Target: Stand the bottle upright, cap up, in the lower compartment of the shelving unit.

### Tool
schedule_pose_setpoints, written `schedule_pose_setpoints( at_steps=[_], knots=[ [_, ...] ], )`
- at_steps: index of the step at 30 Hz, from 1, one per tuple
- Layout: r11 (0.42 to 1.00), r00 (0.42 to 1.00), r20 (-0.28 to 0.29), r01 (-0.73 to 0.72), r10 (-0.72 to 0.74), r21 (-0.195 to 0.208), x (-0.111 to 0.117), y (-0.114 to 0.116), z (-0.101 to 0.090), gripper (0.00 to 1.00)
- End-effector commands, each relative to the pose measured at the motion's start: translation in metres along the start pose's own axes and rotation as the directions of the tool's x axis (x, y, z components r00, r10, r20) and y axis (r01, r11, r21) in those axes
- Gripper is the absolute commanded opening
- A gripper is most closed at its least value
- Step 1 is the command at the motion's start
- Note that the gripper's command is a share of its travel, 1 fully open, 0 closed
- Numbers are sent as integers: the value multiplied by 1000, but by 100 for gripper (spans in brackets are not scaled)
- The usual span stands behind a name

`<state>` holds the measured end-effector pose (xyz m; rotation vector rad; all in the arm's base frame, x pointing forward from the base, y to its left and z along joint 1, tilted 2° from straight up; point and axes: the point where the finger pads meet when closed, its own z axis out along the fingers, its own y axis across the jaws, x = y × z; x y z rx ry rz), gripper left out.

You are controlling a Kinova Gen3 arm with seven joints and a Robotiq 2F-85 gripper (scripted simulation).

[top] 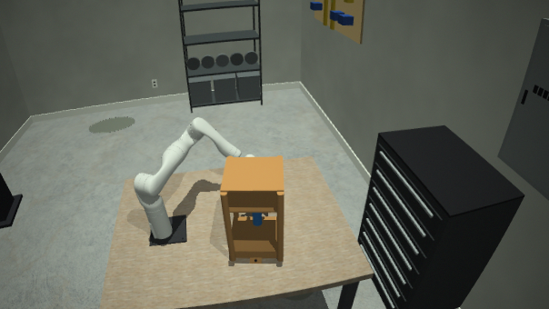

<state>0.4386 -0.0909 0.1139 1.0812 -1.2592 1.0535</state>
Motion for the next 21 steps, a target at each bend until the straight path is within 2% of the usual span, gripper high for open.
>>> schedule_pose_setpoints(
  at_steps=[1,21],
  knots=[
    [1000,1000,1,-2,2,3,1,-1,-3,60],
    [1000,1000,1,-2,2,3,1,-1,-18,60]
  ],
)
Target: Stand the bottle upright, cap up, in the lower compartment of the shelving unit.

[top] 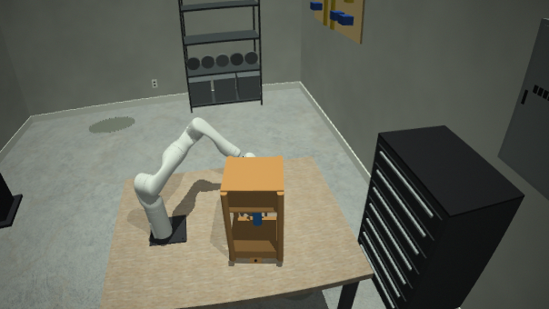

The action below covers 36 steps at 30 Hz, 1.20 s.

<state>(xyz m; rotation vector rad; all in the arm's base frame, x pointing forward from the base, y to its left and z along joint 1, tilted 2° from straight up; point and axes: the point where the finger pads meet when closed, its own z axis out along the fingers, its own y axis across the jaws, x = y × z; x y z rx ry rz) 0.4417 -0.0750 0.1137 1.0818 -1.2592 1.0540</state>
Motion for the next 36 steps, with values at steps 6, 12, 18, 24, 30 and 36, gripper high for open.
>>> schedule_pose_setpoints(
  at_steps=[6,12,18,24,30,36],
  knots=[
    [1000,1000,1,-2,2,2,1,-1,-5,60],
    [1000,1000,1,-2,2,2,1,-1,-6,60],
    [1000,1000,1,-2,2,2,1,-1,-7,60],
    [1000,1000,1,-2,2,2,1,-1,-8,60],
    [1000,1000,1,-2,2,2,1,-1,-8,60],
    [1000,1000,1,-2,2,2,1,-1,-9,60]
  ],
)
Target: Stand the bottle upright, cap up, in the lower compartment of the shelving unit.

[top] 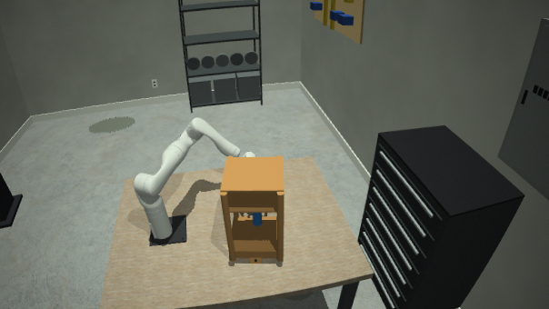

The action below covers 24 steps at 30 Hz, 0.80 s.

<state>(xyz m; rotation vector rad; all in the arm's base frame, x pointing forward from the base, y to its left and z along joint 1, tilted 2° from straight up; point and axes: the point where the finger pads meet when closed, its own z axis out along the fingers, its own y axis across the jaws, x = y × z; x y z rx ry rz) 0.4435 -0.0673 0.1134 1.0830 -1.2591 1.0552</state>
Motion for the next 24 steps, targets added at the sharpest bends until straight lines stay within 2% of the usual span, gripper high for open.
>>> schedule_pose_setpoints(
  at_steps=[1,9,22,24],
  knots=[
    [1000,1000,1,-2,2,0,1,0,-1,60],
    [1000,1000,1,-2,2,0,1,0,-9,60],
    [1000,1000,1,-2,2,0,1,0,-45,60],
    [1000,1000,1,-2,2,0,1,0,-45,60]
  ],
)
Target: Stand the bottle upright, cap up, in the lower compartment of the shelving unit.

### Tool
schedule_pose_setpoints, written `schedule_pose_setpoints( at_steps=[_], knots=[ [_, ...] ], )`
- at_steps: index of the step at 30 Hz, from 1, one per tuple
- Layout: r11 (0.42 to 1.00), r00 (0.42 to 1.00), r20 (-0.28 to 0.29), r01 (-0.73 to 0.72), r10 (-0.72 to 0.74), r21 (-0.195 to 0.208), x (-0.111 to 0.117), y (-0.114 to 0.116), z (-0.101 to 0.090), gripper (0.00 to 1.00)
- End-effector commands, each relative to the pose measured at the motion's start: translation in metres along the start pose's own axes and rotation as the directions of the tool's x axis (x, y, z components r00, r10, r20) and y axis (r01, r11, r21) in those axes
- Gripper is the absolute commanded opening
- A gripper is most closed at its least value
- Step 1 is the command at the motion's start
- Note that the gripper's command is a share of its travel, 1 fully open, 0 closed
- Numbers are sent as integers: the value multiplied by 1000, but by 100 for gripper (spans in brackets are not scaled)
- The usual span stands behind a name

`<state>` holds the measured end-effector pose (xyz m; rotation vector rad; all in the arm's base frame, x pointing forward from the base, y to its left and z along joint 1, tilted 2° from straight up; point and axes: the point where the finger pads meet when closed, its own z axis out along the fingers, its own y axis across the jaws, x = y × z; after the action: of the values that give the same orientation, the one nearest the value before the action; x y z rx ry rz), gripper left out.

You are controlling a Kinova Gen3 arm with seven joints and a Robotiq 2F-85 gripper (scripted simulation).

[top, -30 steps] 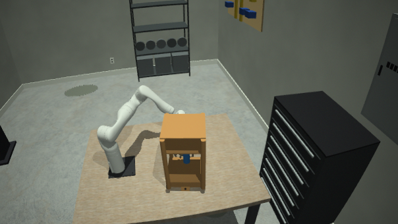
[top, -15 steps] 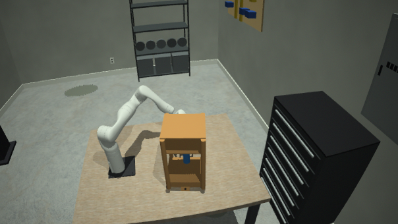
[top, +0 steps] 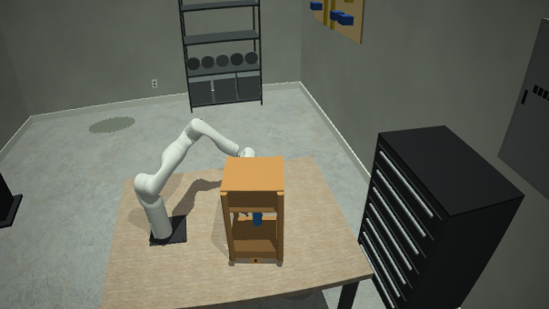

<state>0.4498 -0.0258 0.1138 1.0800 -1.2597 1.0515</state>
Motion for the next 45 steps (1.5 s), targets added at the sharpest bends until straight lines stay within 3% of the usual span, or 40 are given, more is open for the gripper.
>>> schedule_pose_setpoints(
  at_steps=[1,15,34,45],
  knots=[
    [1000,1000,1,-3,3,5,0,-2,-6,60],
    [1000,1000,1,-3,3,5,0,-1,-34,60],
    [1000,1000,1,-3,3,5,2,-1,-36,60],
    [1000,1000,1,-3,3,5,18,-1,-36,60]
  ],
)
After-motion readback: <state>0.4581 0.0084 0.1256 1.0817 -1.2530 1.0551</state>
